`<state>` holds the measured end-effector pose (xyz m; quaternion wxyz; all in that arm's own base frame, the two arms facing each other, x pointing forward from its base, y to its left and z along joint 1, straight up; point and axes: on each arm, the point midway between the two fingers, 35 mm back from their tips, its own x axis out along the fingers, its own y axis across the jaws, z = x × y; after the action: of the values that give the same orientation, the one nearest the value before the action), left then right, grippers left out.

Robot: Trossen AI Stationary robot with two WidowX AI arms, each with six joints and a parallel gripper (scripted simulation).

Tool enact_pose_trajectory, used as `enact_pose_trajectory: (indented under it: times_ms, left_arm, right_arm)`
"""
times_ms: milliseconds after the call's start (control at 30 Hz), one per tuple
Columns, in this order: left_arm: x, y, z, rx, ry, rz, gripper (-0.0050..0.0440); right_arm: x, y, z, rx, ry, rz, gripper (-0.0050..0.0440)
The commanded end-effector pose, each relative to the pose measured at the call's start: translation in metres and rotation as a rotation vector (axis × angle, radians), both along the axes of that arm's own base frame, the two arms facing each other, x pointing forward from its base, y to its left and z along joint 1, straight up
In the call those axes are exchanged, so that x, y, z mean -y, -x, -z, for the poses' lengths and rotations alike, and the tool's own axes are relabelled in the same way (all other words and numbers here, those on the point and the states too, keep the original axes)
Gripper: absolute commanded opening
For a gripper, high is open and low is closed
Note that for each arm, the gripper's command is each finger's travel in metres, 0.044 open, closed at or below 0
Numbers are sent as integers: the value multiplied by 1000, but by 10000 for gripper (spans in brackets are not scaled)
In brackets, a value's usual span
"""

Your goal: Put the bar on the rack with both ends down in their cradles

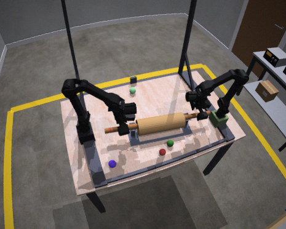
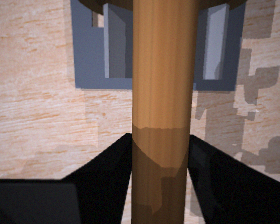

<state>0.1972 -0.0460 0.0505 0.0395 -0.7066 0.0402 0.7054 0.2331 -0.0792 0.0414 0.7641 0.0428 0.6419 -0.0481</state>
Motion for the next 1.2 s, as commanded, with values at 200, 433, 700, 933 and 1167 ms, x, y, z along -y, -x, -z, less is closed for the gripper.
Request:
enact_pose_trajectory:
  times_ms: [200, 433, 700, 933, 1167]
  left_arm:
    - [2, -5, -6, 26, 7, -2, 440]
    - [2, -5, -6, 26, 7, -2, 440]
    - [2, -6, -15, 32, 8, -2, 440]
    - [2, -5, -32, 33, 8, -2, 440]
    - [1, -5, -44, 32, 8, -2, 440]
  right_arm:
    - [4, -8, -11, 42, 16, 2, 440]
    - [4, -8, -11, 41, 15, 2, 440]
    - [4, -8, -11, 41, 15, 2, 440]
    - [4, -8, -11, 41, 15, 2, 440]
    - [4, -8, -11, 41, 15, 2, 440]
